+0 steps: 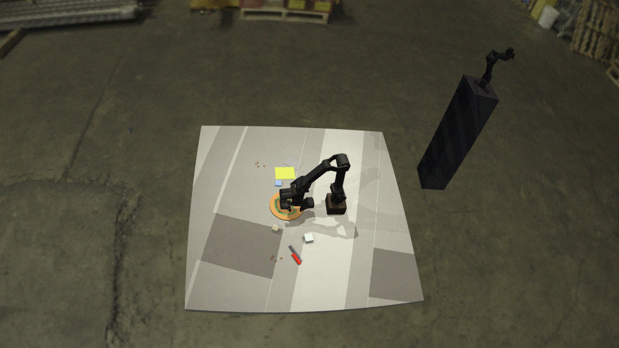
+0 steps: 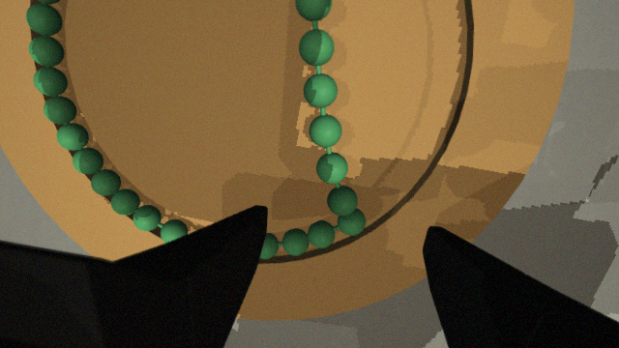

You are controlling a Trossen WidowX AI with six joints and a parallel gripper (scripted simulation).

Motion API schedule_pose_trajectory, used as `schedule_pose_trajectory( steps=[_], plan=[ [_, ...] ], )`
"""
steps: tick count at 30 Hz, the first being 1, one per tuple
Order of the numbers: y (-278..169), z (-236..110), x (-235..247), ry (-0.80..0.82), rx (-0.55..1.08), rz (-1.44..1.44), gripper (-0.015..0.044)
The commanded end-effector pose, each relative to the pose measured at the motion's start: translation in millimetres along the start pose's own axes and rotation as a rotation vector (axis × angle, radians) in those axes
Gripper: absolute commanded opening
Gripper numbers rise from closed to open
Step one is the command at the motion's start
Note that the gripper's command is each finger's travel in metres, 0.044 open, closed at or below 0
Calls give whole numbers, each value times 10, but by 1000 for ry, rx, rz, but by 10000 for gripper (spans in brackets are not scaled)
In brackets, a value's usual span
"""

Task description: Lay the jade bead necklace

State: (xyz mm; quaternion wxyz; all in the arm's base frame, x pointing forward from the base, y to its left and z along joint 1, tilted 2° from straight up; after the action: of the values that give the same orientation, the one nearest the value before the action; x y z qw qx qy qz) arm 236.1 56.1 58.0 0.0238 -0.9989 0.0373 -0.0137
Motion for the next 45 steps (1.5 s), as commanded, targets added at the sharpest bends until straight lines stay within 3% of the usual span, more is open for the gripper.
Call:
schedule_pose_trajectory(
  steps=[1, 4, 23, 35, 40, 45],
  plan=[
    [1, -18, -4, -1, 0, 1, 368],
    [2, -16, -9, -4, -1, 1, 440],
    [2, -50, -7, -6, -2, 3, 440],
    [646, -281, 371, -4, -8, -354, 125],
    [955, -382, 463, -5, -10, -500, 120],
    [967, -373, 466, -5, -10, -505, 120]
  ],
)
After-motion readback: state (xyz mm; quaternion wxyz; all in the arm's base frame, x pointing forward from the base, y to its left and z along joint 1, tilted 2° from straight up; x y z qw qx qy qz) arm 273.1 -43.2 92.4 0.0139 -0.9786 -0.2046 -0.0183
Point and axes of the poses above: the point midway between the two fingers, 35 mm back from their tips, its own z axis out along the fingers, its own x axis across the jaws, y = z × x, the point moved 7 cm from there along -z, back along the fingers, and after that the axes turned 12 degrees about z, right-handed, at the moved point
